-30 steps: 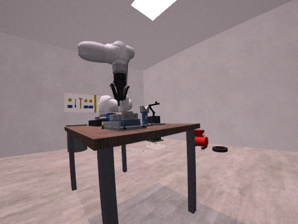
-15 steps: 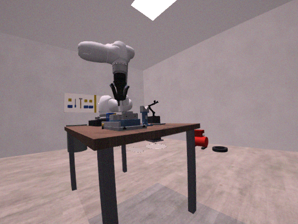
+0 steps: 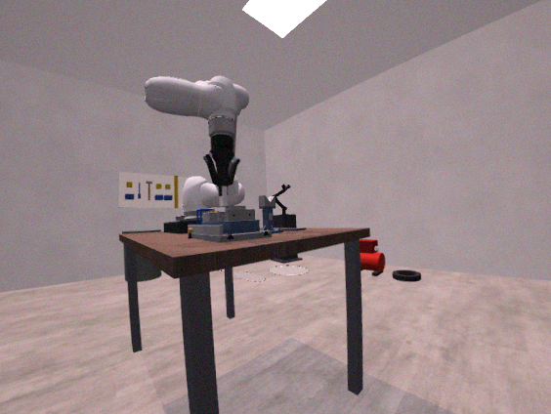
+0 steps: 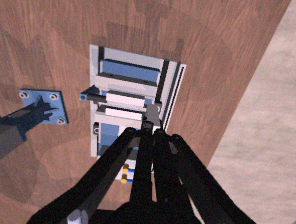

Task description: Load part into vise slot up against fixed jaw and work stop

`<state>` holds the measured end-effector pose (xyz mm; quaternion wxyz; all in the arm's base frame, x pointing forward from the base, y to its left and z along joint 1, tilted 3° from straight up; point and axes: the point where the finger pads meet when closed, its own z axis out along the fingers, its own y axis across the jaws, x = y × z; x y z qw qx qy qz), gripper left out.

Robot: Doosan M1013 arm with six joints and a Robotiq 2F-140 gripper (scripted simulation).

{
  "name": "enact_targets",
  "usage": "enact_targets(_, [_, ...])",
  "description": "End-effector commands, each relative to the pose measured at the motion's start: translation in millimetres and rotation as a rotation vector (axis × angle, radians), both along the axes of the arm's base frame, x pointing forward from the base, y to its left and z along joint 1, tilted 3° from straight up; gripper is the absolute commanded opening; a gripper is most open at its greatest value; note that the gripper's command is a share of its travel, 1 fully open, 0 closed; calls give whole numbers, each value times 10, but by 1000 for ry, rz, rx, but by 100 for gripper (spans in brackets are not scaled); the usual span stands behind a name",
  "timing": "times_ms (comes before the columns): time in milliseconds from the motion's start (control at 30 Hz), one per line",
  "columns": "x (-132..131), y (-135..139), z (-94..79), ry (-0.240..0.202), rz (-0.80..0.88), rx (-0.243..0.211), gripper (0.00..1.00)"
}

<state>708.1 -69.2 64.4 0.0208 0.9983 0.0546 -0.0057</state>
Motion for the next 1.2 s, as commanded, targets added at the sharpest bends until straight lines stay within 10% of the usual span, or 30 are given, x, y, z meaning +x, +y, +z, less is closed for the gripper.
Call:
enact_targets(0, [-19, 37, -54, 4, -1, -2, 0])
enact_targets(1167, [-28, 123, -58, 4, -1, -2, 0])
